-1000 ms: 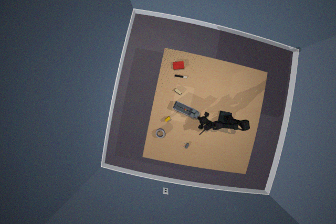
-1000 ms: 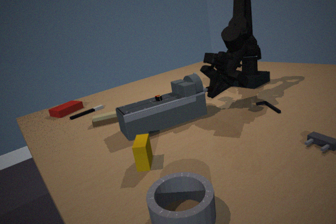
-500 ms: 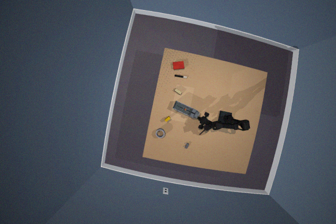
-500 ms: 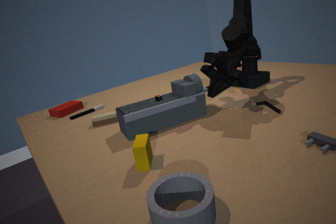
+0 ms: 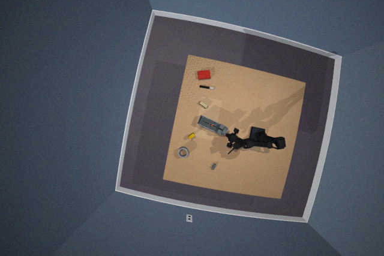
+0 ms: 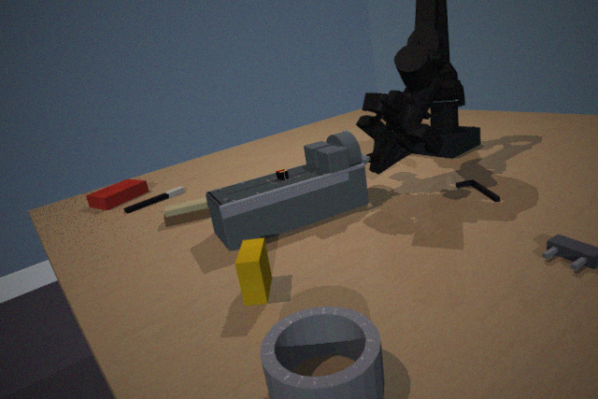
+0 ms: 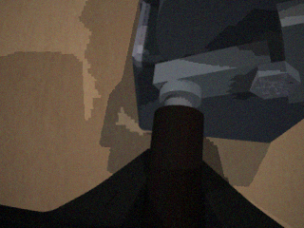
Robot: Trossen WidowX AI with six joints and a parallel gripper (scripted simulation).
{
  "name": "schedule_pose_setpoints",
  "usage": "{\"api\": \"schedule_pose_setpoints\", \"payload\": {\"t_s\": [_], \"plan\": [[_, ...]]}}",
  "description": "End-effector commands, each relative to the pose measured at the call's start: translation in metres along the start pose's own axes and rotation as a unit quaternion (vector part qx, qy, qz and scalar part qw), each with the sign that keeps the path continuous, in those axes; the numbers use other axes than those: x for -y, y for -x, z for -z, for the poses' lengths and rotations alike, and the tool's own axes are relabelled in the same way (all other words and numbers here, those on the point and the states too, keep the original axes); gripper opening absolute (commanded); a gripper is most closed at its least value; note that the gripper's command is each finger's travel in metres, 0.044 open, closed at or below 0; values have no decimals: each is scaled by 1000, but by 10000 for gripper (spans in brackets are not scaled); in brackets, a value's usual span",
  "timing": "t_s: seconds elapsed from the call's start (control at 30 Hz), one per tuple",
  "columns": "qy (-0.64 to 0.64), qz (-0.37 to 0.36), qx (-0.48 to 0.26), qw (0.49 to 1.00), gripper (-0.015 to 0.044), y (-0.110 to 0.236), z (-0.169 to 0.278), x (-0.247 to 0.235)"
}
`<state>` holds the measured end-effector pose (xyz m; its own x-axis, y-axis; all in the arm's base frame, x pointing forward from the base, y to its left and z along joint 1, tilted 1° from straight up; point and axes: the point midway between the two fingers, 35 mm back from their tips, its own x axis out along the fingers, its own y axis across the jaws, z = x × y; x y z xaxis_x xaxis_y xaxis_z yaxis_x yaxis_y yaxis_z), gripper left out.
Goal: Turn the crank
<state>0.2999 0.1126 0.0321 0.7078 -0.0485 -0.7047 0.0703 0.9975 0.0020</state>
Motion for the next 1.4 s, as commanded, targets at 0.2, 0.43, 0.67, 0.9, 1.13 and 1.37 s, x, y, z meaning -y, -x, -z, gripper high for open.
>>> {"api": "schedule_pose_setpoints", "payload": {"t_s": [0.2, 0.43, 0.67, 0.9, 1.13, 1.37], "plan": [[-1, -2, 2, 1000, 0, 1, -1, -1], [-1, -2, 2, 1000, 0, 1, -1, -1], [-1, -2, 2, 1000, 0, 1, -1, -1], [-1, -2, 2, 1000, 0, 1, -1, -1], [0, -1, 1, 1000, 0, 1, 0, -1], [0, -1, 1, 1000, 105, 1, 0, -1]]}}
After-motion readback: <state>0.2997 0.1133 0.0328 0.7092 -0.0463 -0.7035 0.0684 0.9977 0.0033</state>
